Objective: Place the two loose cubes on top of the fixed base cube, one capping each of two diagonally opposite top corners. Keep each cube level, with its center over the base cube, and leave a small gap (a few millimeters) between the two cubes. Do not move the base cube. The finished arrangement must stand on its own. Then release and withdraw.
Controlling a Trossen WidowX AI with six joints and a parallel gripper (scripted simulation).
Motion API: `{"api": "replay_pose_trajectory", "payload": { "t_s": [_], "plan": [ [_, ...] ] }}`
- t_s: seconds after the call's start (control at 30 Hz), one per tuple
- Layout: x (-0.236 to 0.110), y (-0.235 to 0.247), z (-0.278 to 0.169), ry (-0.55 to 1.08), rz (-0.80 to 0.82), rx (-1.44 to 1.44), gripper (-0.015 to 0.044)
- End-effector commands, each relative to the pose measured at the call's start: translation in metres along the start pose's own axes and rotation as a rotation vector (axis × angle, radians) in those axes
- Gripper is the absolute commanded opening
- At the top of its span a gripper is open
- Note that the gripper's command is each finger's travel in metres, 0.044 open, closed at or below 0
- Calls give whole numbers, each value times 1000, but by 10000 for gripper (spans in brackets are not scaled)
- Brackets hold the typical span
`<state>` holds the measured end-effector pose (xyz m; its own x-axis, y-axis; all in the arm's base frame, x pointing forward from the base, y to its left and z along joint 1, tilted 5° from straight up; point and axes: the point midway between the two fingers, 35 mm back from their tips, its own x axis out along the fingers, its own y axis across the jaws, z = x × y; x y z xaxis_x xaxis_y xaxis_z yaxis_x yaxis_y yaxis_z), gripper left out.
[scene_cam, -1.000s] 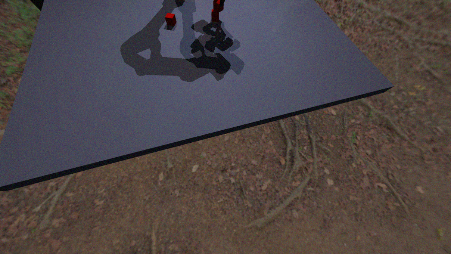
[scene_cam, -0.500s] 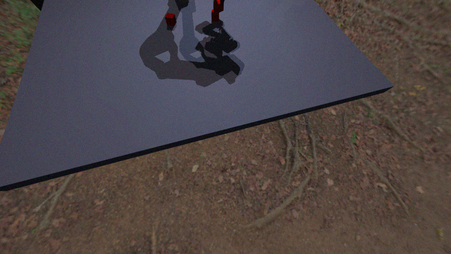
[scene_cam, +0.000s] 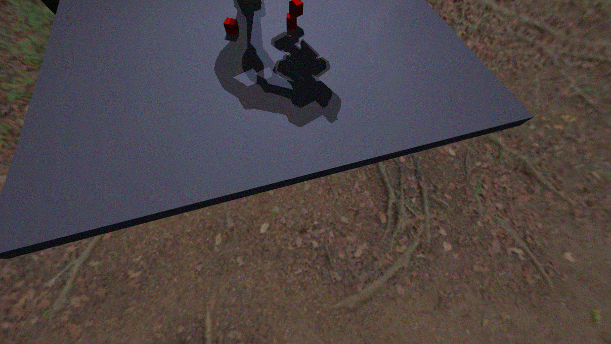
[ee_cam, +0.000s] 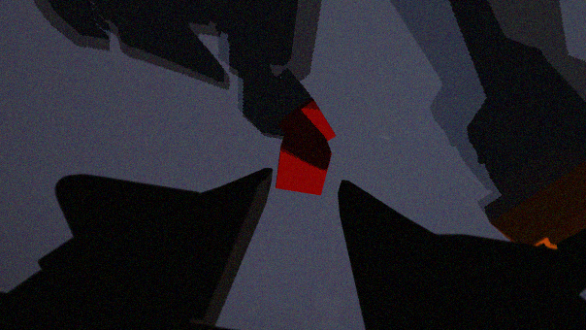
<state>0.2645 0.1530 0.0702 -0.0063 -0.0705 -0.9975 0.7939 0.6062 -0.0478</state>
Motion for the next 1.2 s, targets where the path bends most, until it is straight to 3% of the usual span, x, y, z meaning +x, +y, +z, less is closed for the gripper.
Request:
{"api": "replay_pose_trajectory", "payload": {
  "t_s": [0.0, 0.07, 0.17, 1.17],
  "plan": [
    [-4, 2, 0, -1, 9, 5, 205],
    [-4, 2, 0, -1, 9, 5, 205],
    [-3, 0, 7, 0, 3, -62, 265],
    [-30, -46, 128, -11, 1, -1309, 265]
  ]
}}
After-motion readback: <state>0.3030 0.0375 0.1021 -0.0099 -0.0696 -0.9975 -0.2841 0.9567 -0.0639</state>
